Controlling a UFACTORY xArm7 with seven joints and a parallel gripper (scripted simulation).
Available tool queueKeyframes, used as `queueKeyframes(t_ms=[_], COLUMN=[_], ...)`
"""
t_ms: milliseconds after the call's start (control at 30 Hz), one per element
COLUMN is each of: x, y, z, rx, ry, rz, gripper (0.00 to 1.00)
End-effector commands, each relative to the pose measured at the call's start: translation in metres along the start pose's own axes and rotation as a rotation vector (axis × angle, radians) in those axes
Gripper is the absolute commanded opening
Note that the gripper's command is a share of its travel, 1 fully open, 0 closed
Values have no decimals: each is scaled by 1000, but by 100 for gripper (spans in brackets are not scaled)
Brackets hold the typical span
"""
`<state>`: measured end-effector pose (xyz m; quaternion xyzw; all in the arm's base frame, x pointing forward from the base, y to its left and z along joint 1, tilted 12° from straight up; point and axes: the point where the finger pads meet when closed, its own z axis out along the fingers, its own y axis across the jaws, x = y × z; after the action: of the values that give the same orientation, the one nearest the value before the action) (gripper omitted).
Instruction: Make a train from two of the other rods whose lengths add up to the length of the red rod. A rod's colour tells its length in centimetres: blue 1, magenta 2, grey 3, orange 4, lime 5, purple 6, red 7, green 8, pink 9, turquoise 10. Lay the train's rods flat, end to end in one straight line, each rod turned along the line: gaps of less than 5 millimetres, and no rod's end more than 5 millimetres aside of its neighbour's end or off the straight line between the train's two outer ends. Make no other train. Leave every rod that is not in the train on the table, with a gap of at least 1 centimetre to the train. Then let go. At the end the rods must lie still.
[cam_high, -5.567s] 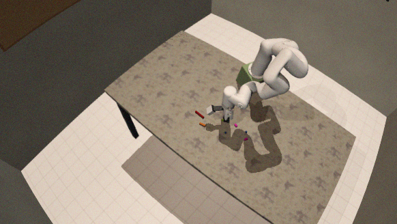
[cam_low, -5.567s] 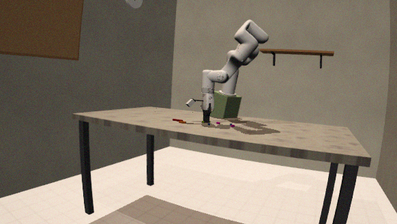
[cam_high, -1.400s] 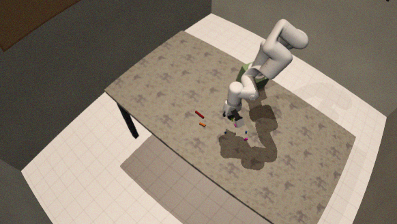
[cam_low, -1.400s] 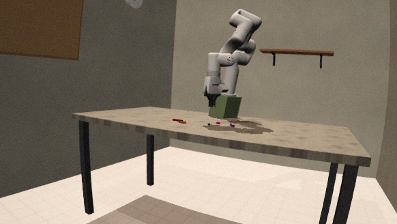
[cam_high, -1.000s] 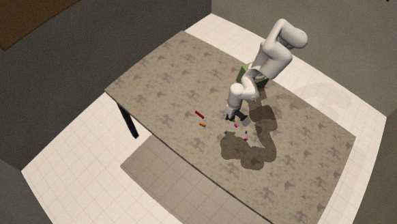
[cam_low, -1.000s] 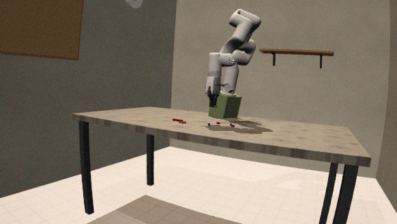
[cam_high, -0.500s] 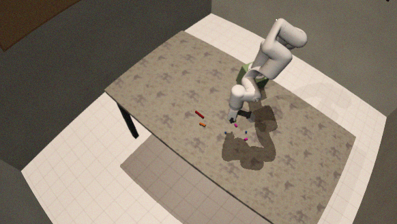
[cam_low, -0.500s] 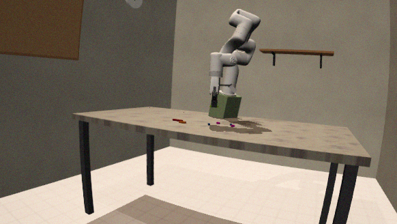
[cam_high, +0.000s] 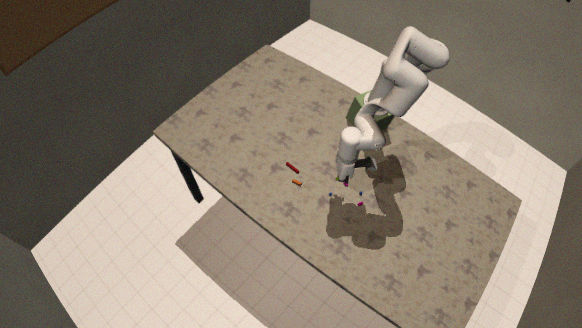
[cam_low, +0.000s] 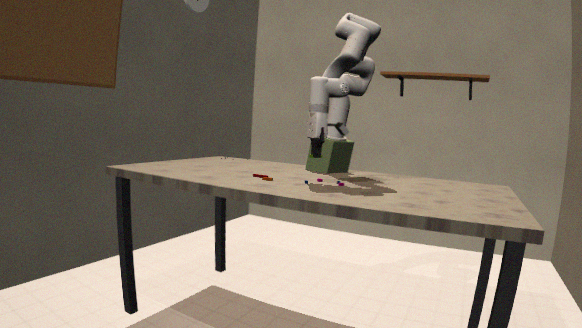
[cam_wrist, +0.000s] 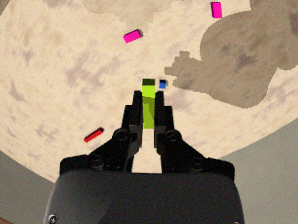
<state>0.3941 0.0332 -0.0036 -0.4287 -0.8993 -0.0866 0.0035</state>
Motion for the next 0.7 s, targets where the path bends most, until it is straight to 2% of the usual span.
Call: queueKeyframes(t_ms=[0,267,333,367,667], x=[1,3,3,4,7], y=[5,11,11,13,20], z=[-1,-1,-1,-1,-2], rx=[-18,-17,-17,-17,-17], ry=[1,-1,-1,-2,-5], rz=[-166,-414,-414,-504,-767], gripper=[4,4,4,4,4])
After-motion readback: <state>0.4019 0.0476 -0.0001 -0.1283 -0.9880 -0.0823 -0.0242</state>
